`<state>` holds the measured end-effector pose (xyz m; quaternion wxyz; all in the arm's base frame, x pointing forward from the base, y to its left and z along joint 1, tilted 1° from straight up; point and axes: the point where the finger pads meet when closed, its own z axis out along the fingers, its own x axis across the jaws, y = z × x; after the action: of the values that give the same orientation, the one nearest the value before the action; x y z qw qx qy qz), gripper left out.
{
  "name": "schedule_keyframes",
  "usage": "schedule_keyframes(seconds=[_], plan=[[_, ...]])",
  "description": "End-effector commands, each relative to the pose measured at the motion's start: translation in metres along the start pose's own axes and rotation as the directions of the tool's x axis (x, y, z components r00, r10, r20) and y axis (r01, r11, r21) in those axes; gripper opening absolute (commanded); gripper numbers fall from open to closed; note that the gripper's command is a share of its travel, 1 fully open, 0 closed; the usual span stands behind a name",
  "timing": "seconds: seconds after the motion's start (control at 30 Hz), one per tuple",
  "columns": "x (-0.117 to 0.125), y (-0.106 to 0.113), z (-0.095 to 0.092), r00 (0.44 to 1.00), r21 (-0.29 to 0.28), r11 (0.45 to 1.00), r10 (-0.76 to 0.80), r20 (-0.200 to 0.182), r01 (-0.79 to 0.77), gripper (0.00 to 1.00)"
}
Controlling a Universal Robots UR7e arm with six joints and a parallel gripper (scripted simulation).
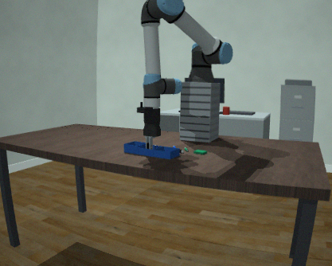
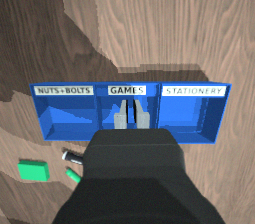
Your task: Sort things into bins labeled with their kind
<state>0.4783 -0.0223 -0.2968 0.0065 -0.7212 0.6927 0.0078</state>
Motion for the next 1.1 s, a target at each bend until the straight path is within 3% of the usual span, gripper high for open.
schedule_keyframes(seconds=[0.0,0.77,0.97,1.07], plan=[[0.0,-0.001,-0.003,1.0,0.002,1.0,0.0,-0.001,0.0,0.31],[0.0,-0.001,-0.029,1.0,0.002,1.0,0.0,-0.001,0.0,0.31],[0.0,-0.001,-0.053,1.0,0.002,1.0,0.0,-0.001,0.0,0.31],[0.0,-0.001,-0.053,1.0,0.002,1.0,0.0,-0.001,0.0,0.31]])
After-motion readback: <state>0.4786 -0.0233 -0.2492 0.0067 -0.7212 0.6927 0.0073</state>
